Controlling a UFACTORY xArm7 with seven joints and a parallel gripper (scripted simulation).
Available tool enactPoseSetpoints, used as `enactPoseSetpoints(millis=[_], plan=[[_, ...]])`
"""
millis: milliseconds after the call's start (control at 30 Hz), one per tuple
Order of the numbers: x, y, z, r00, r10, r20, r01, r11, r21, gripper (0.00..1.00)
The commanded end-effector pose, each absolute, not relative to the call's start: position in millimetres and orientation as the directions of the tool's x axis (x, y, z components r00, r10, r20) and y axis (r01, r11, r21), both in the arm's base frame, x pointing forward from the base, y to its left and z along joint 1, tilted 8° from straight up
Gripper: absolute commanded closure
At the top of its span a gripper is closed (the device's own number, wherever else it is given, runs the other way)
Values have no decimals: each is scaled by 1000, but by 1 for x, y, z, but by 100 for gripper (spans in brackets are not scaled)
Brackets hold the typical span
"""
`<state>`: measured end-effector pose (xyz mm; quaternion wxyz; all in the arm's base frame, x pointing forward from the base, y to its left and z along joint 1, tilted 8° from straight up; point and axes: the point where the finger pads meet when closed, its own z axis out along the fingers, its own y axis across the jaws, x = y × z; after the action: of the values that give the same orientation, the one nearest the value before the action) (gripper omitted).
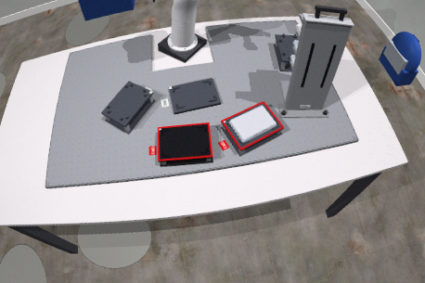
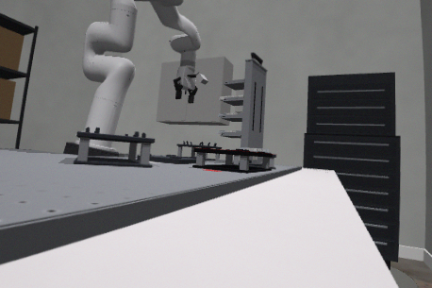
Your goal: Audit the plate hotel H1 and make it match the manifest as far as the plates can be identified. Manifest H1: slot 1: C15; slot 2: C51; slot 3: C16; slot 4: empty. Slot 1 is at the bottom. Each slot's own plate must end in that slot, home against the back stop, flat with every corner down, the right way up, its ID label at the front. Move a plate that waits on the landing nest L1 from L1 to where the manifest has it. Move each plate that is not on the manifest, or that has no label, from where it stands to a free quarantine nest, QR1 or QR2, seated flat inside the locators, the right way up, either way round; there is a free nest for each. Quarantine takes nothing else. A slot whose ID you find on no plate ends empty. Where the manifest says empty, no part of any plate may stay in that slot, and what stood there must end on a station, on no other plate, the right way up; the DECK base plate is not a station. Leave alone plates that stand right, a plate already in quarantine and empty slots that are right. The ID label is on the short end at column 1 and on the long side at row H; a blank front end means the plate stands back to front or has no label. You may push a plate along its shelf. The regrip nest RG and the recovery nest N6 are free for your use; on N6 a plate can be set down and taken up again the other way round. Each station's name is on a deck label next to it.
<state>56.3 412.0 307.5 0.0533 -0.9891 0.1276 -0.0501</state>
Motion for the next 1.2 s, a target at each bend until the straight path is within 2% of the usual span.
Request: enactPoseSetpoints(millis=[0, 1167], plan=[[55, 412, 323, 963, -258, 84, -246, -961, -124, 0], [43, 402, 425, 963, -258, 84, -246, -961, -124, 0]])
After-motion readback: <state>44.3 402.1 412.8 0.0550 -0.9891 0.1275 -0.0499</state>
